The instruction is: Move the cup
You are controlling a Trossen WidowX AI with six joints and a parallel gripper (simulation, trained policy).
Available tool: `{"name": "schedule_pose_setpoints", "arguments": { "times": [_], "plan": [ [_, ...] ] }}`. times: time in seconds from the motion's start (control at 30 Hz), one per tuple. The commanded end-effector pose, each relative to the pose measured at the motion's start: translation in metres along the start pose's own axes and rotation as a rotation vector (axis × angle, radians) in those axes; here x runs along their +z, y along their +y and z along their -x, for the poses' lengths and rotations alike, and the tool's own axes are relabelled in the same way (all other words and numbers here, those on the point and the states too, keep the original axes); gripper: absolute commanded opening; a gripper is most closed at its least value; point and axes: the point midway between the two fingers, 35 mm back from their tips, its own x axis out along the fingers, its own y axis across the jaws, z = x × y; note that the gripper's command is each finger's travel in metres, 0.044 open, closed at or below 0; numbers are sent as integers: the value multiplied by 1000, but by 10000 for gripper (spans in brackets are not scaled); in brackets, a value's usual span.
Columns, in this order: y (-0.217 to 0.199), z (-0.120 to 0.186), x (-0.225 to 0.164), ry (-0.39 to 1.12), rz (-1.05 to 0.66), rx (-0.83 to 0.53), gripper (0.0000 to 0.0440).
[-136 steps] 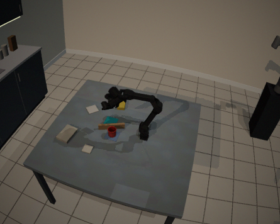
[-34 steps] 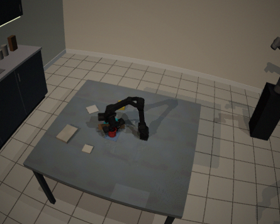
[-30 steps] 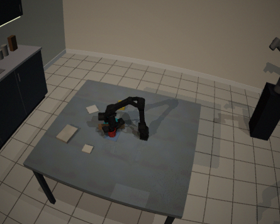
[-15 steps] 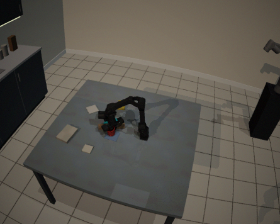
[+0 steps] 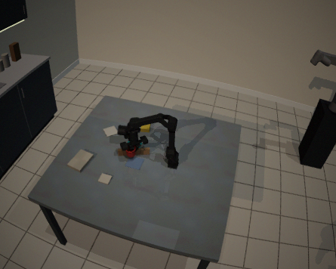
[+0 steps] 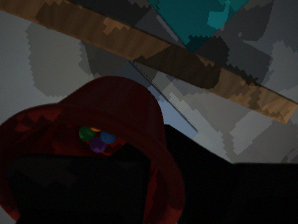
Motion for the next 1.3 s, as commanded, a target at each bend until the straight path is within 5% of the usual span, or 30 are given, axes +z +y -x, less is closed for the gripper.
{"name": "schedule_pose_setpoints", "arguments": {
  "times": [0.0, 0.63, 1.27],
  "plan": [
    [0, 11, 9, -13, -38, 27, 0],
    [-14, 35, 76, -123, -195, 128, 0],
    [-34, -2, 123, -183, -296, 145, 0]
  ]
}}
